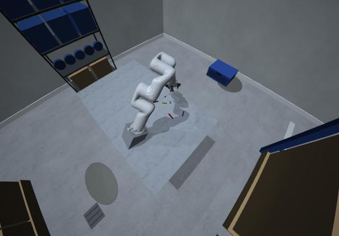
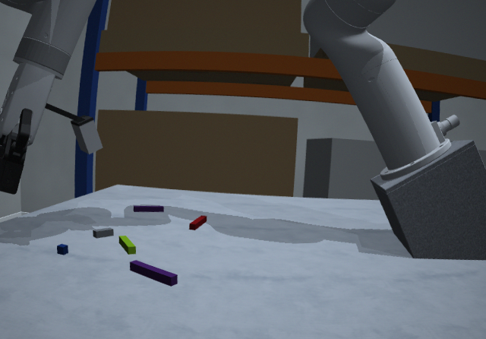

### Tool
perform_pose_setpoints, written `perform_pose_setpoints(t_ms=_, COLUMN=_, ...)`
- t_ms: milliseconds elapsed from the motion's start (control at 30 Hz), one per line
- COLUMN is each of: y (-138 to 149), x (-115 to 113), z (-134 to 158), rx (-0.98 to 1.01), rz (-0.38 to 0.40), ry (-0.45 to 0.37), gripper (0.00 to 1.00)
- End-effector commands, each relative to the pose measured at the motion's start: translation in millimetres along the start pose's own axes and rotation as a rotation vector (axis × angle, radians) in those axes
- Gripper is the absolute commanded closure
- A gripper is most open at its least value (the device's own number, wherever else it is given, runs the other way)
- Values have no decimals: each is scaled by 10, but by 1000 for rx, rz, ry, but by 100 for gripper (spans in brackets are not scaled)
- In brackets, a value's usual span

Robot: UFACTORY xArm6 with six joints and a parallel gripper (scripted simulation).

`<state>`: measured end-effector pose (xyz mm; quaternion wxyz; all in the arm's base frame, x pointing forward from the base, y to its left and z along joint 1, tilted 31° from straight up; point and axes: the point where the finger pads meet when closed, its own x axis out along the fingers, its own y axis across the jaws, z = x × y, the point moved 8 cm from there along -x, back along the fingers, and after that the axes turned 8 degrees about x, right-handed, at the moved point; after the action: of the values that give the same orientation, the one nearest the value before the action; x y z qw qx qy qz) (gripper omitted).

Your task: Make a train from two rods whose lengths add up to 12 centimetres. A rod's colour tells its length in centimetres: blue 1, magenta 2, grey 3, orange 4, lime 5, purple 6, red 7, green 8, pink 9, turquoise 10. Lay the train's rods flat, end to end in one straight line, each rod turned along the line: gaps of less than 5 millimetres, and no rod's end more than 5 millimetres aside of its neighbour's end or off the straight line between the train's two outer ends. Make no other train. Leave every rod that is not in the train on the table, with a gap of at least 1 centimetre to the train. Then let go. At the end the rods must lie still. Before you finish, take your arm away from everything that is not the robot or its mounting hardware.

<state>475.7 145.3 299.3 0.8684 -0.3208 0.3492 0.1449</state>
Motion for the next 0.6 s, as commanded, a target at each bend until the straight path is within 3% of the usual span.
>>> perform_pose_setpoints(t_ms=0, y=364, x=-18, z=-48, rx=10, rz=51, ry=125, gripper=0)
perform_pose_setpoints(t_ms=200, y=775, x=-83, z=-144, rx=10, rz=86, ry=255, gripper=0)
perform_pose_setpoints(t_ms=567, y=833, x=-97, z=-158, rx=9, rz=91, ry=273, gripper=0)
